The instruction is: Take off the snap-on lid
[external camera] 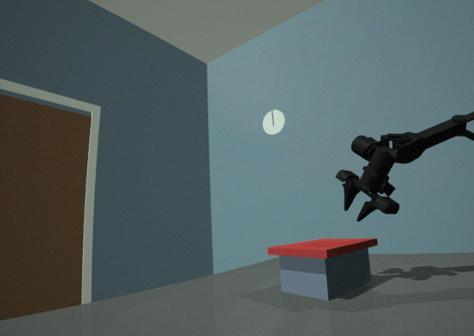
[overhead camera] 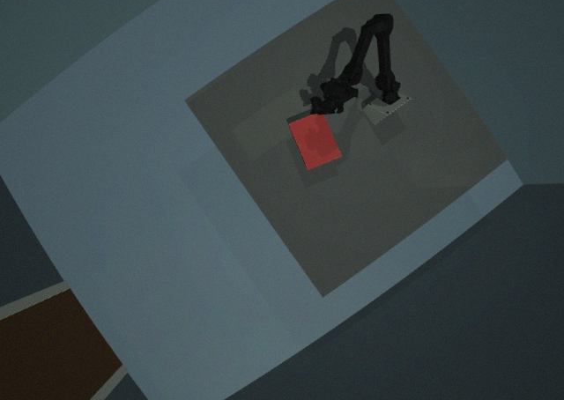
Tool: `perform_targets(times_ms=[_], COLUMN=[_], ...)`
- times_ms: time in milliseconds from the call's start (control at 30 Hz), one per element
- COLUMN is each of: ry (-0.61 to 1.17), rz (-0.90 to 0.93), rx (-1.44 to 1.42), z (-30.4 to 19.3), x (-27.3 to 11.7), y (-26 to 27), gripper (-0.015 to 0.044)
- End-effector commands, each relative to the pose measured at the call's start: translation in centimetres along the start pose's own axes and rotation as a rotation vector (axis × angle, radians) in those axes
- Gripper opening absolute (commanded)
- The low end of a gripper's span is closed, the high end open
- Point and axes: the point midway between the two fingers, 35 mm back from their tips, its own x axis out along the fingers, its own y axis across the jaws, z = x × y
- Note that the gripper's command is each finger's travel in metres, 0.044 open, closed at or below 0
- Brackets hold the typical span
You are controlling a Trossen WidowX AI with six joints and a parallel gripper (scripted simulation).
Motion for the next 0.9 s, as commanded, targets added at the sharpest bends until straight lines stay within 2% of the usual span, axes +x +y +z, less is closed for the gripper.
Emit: perform_targets(times_ms=[0, 200, 333, 667, 867], ry=[0.009, 0.037, 0.045, 0.046, 0.046], rz=[0.015, 0.111, 0.165, 0.168, 0.167], rx=[-0.029, -0.096, -0.121, -0.122, -0.123], z=[-3.1, -8.1, -9.3, -9.4, -9.3], x=[-1.7, -6.1, -7.8, -7.8, -4.4], y=[-2.2, -6.4, -8.2, -8.4, -11.2], gripper=[0.0235, 0.0235, 0.0235, 0.0235, 0.0235])
